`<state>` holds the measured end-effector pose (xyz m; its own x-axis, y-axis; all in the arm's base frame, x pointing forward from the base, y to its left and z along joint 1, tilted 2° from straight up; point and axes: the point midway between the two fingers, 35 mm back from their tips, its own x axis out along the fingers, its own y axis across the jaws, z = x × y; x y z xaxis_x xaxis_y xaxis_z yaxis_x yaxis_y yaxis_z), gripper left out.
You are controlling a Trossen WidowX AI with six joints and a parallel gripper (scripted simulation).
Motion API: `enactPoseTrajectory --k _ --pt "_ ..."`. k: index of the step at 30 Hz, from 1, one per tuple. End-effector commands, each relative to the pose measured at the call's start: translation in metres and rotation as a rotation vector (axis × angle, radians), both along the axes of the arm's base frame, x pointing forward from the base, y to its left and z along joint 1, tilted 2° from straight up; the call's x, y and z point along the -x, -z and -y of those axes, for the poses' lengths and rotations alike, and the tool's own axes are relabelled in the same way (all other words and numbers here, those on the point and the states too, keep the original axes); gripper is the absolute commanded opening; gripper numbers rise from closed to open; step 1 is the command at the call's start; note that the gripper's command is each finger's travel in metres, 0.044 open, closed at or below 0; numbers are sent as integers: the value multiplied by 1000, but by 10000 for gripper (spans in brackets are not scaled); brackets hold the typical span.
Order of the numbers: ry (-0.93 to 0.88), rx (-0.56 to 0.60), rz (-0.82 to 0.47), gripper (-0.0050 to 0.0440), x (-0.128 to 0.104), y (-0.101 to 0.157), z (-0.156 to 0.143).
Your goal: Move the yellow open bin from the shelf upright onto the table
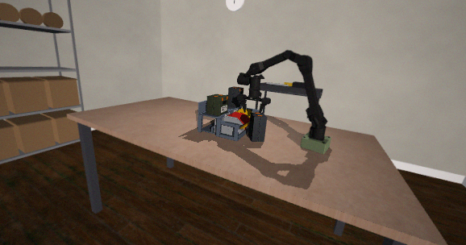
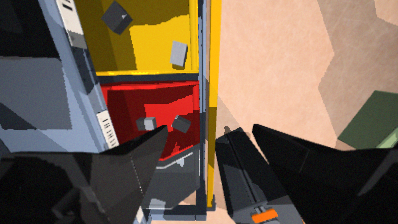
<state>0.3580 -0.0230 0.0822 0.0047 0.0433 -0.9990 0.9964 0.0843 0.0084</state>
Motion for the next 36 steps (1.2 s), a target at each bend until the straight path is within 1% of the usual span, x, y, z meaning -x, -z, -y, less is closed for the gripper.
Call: enactPoseTrajectory --k 1,5,34,35,36 --pt "1 3 29 425 -2 -9 -1" --pt "4 4 31 425 1 -10 -4" --pt "4 4 31 425 3 -11 -6" --pt "-3 2 28 210 3 -10 -6" --pt "-3 2 28 210 3 -10 -6"
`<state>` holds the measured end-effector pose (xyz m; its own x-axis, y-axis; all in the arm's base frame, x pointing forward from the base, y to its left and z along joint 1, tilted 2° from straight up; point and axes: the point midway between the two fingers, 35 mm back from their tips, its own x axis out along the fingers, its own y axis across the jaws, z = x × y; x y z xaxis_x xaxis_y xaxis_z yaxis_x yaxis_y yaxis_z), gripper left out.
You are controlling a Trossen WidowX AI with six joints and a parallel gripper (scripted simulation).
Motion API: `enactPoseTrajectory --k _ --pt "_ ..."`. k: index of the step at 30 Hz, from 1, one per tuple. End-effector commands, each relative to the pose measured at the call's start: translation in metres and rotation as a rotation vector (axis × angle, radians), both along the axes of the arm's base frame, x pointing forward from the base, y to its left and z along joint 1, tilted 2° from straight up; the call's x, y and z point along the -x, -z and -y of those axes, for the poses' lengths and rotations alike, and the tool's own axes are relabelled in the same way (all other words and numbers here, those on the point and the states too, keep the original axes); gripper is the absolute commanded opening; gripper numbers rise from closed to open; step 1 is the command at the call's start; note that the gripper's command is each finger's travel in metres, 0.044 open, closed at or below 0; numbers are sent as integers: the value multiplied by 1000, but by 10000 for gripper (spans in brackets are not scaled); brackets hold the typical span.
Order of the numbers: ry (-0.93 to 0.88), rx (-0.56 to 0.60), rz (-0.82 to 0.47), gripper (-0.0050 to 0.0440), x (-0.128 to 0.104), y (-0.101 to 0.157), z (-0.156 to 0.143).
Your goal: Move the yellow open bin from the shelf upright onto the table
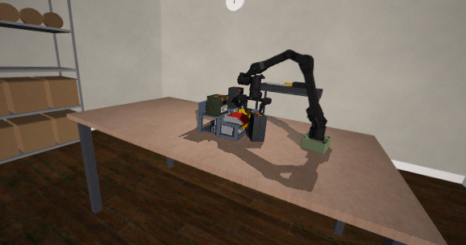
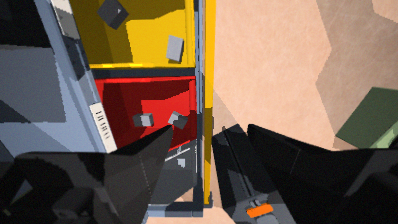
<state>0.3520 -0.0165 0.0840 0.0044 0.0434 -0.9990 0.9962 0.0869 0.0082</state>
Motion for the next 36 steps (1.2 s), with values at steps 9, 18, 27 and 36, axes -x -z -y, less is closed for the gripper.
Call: enactPoseTrajectory --k 9,18,27,36 --pt "0 2 28 210 -3 -9 0" --pt "0 2 28 210 -3 -9 0" --pt "0 2 28 210 -3 -9 0" --pt "5 3 30 210 -2 17 -3"
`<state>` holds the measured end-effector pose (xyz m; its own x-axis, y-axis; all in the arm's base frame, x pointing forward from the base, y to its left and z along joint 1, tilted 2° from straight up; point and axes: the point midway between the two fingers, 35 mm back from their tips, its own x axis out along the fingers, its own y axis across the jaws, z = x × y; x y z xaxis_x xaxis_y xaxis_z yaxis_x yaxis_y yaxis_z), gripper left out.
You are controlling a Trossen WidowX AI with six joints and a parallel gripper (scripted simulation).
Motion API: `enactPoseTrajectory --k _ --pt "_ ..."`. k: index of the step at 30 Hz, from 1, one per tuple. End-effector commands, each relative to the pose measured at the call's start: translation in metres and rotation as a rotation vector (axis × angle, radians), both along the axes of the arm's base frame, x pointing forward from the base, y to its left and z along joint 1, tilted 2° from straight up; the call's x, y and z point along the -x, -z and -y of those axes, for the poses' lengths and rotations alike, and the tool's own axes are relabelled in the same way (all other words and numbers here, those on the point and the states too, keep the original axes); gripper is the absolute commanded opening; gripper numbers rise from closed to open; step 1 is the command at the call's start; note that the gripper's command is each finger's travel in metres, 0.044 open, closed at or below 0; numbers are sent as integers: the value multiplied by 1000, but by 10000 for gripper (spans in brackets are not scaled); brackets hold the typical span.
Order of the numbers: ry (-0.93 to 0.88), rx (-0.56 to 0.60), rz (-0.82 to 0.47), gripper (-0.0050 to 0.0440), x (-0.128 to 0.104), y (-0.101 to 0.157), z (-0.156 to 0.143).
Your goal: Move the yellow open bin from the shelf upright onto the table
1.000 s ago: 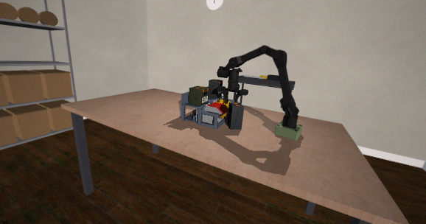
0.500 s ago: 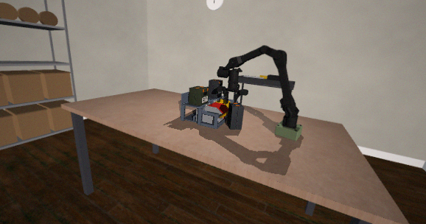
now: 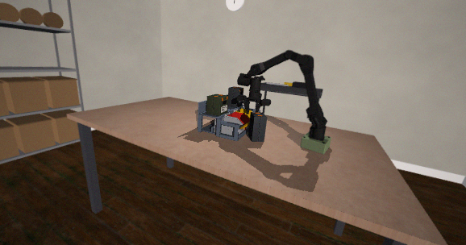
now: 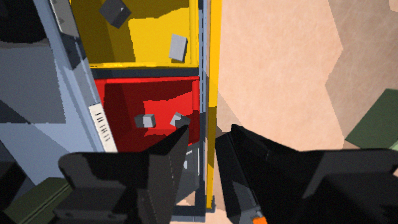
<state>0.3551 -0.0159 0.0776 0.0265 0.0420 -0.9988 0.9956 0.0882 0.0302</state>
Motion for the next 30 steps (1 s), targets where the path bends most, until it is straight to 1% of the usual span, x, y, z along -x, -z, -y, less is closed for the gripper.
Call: enactPoseTrajectory --k 1,30 --pt "8 2 9 210 2 17 -4" --pt "8 2 9 210 2 14 -3"
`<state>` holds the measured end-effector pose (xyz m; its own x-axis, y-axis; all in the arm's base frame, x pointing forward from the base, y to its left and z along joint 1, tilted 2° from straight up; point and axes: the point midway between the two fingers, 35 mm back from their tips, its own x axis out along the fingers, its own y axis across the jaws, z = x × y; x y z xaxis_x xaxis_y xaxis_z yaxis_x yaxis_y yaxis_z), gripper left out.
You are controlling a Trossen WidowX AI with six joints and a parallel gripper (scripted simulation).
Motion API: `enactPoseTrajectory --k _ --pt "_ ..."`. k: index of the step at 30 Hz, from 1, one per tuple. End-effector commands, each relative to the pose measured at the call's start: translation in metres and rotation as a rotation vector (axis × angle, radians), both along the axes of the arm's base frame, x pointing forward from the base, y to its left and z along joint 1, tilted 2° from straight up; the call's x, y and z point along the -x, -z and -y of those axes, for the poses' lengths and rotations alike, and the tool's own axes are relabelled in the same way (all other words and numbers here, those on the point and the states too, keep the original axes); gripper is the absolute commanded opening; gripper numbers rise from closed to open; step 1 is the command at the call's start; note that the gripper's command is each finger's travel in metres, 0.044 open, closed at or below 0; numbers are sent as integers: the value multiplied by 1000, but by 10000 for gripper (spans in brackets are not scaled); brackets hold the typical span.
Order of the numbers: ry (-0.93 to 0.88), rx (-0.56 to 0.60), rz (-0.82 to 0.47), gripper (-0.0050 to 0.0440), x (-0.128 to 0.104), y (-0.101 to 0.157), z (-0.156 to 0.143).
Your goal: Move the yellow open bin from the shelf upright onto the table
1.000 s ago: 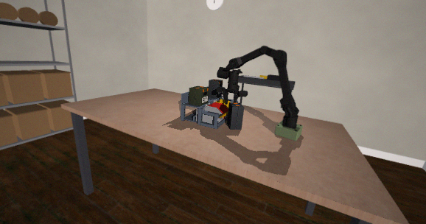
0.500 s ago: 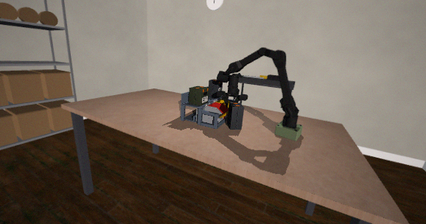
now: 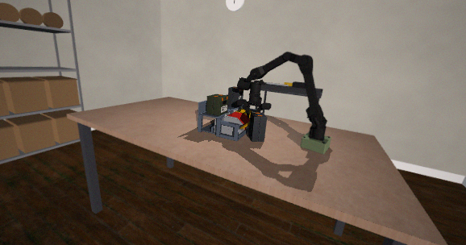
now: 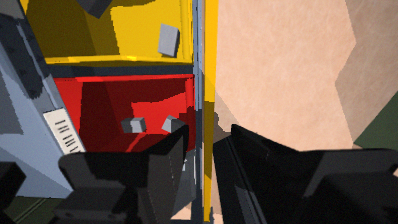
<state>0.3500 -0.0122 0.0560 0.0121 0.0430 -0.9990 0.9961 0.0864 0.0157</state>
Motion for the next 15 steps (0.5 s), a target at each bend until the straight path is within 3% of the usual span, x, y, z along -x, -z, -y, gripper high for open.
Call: enactPoseTrajectory --k 1,15 --pt "1 2 27 210 -3 -9 0" --pt "6 3 23 210 -3 -11 1"
